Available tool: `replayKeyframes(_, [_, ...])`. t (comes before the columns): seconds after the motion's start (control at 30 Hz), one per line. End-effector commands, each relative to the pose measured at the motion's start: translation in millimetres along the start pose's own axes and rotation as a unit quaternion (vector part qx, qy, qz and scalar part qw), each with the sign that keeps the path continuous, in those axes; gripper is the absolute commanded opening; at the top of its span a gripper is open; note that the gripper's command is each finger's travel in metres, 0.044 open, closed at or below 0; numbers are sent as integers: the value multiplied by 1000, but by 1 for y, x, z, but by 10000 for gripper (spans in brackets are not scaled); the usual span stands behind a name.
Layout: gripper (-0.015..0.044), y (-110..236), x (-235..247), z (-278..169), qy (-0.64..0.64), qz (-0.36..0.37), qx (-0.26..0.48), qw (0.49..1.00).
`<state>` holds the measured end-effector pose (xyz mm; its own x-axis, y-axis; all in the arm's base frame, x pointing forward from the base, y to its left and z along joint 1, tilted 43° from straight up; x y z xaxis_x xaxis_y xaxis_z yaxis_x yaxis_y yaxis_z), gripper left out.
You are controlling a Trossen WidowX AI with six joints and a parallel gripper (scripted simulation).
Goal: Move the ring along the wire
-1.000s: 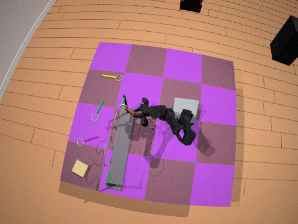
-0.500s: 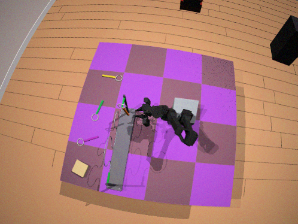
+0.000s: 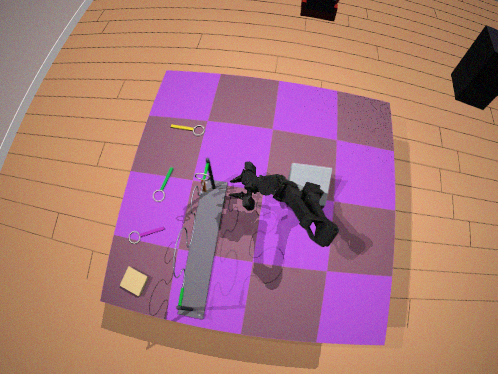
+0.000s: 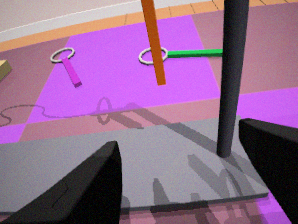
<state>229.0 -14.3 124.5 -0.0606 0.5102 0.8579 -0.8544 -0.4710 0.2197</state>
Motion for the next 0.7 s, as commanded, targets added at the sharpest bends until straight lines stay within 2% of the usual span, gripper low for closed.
replayKeyframes(0.0, [370,26,-1,-3,1,0,1,1000])
replayKeyframes(0.1, [440,30,-1,-4,1,0,1,1000])
replayKeyframes(0.67, [440,30,-1,-4,1,0,1,1000])
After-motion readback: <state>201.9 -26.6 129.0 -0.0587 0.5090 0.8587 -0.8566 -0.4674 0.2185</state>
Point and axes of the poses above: the point midway between the two fingers, 35 mm back from their tips, its own y axis back along the fingers, its own x axis across the jaws, z = x × y, the point moved 9 cm from there along y, back along the fingers, and after that the axes turned 14 degrees about -y, right-handed, at the moved point
